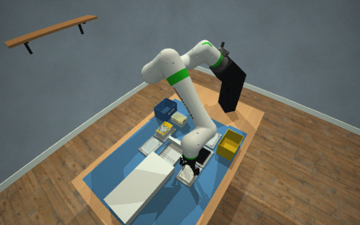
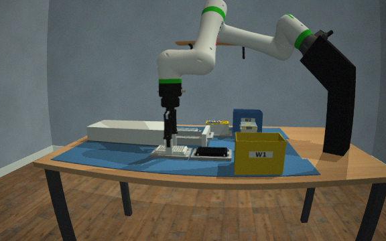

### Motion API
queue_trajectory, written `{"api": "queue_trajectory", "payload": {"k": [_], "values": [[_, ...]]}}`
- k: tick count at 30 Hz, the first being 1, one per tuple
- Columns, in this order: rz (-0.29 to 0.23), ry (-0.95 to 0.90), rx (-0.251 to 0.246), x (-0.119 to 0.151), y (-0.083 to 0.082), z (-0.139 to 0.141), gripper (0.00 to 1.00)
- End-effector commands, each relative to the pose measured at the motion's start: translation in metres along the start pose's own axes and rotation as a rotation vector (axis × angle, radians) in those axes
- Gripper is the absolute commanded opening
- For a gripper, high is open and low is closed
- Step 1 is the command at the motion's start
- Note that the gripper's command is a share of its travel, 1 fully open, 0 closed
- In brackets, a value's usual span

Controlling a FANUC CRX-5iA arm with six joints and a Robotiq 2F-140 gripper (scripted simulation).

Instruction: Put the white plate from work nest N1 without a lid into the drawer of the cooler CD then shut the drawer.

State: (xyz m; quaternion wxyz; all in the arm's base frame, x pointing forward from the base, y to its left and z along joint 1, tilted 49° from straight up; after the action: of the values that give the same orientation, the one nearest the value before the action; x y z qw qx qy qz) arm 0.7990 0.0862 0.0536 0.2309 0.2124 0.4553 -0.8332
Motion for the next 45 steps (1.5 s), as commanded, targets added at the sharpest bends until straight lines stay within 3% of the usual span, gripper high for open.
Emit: {"api": "queue_trajectory", "payload": {"k": [1,34,45], "values": [[0.0,0.0,0.0,0.0,0.0,0.0,0.0],[0.0,0.0,0.0,0.0,-0.01,0.0,0.0],[0.0,0.0,0.0,0.0,-0.022,0.0,0.0]]}}
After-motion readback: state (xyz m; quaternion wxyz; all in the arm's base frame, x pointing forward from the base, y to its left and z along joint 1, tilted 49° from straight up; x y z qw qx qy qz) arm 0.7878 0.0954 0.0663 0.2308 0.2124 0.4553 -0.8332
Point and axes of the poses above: the point where the finger pads meet when closed, its own y axis out along the fingers, its own z axis across the jaws, x = y × z, the point moved 6 cm from there along -y, back along the fingers, and after that the axes turned 1 degree about -y, right-handed, at the moved point
